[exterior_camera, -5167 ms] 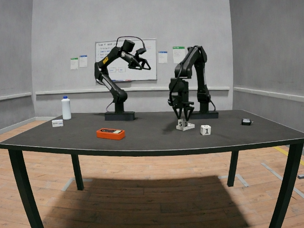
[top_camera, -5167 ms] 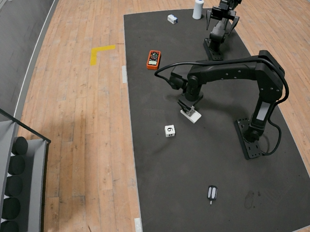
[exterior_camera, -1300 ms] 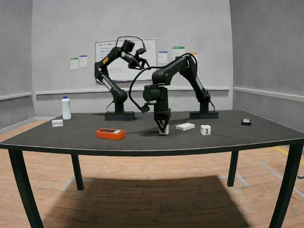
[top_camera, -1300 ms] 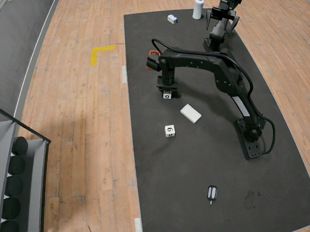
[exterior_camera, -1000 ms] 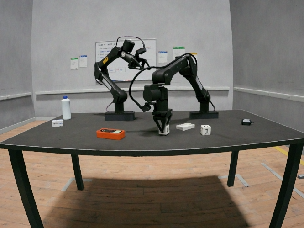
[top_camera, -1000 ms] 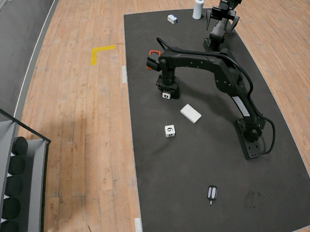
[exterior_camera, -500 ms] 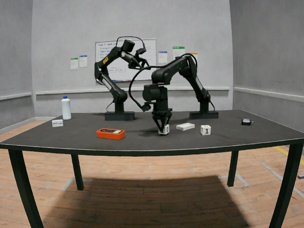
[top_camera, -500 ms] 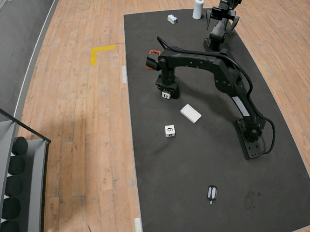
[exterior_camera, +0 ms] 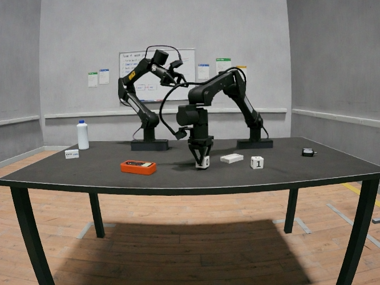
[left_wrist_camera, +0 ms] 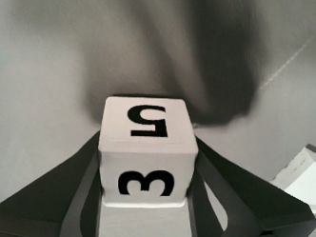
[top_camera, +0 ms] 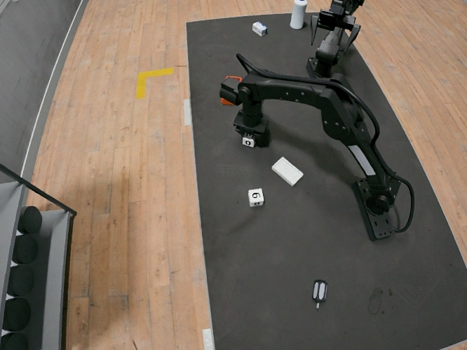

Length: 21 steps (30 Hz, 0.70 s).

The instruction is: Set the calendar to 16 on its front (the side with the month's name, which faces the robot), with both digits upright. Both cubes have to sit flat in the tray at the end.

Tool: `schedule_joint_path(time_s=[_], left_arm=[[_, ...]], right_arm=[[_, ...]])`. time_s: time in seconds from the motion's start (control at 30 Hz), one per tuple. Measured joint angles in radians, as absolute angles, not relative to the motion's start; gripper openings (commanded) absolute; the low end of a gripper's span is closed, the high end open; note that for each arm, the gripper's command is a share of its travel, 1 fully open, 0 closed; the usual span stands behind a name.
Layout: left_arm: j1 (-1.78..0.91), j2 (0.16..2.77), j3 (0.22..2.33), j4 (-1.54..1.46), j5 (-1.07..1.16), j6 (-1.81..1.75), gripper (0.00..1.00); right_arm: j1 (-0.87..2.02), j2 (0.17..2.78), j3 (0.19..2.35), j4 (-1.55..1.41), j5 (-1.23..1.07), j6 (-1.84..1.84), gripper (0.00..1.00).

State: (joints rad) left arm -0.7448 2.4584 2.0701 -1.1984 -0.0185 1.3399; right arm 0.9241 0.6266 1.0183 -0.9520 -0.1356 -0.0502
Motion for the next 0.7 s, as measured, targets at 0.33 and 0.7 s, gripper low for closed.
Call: schedule_joint_path(time_s=[0.33, 0.7], left_arm=[[-0.745, 2.458, 2.047, -1.173, -0.019, 1.341, 0.35], [-0.745, 2.448, 2.024, -1.15, -0.019, 1.345, 0.47]], right_arm=[[0.924, 0.627, 1.018, -0.952, -0.136, -0.05, 1.0], [0.924, 0.627, 1.018, -0.952, -0.136, -0.05, 1.0]])
